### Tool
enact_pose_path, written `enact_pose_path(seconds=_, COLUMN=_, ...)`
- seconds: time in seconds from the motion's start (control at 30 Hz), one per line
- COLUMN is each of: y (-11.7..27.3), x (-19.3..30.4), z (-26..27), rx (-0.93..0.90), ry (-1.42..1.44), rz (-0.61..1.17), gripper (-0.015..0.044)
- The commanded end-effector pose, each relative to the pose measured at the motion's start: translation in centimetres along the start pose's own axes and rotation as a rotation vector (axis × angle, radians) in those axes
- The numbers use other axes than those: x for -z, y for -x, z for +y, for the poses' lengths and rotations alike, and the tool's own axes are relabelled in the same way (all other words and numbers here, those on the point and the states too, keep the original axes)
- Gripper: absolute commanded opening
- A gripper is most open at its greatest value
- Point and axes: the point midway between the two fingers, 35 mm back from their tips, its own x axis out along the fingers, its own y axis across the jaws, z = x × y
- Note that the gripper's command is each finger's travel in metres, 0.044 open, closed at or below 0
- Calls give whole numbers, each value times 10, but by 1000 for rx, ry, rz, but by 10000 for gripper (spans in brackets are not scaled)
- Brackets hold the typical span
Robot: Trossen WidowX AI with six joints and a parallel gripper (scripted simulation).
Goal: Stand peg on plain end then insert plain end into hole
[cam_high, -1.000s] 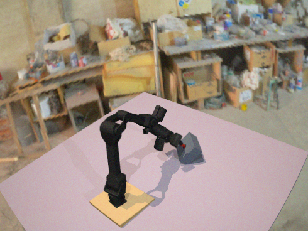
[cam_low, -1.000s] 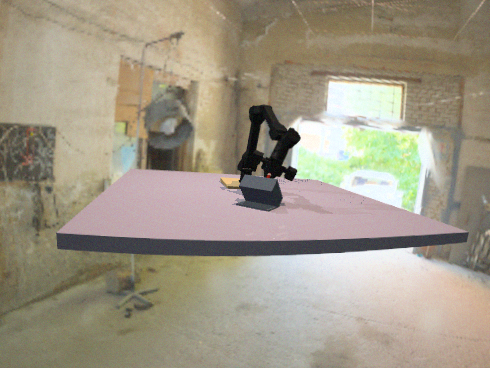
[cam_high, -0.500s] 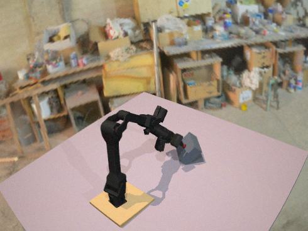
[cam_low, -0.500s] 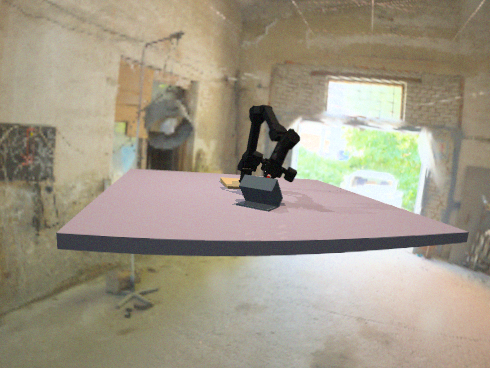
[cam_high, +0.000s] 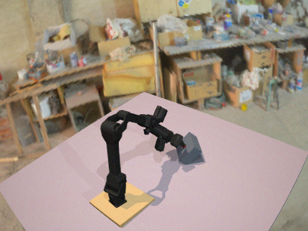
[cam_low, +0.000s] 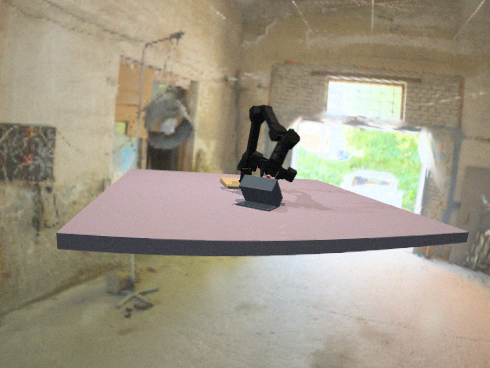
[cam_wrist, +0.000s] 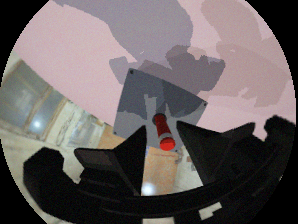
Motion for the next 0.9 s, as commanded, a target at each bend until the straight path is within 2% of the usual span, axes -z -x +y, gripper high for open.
enact_pose_path(seconds=0.0, y=0, x=0, z=0, rx=1, ry=0, rz=0, gripper=289)
enact_pose_path(seconds=0.2, y=6, x=1, z=-1, rx=2, ry=0, rz=-1, gripper=440)
enact_pose_path(seconds=0.87, y=52, x=1, z=-6, rx=8, ry=5, rz=-10, gripper=440)
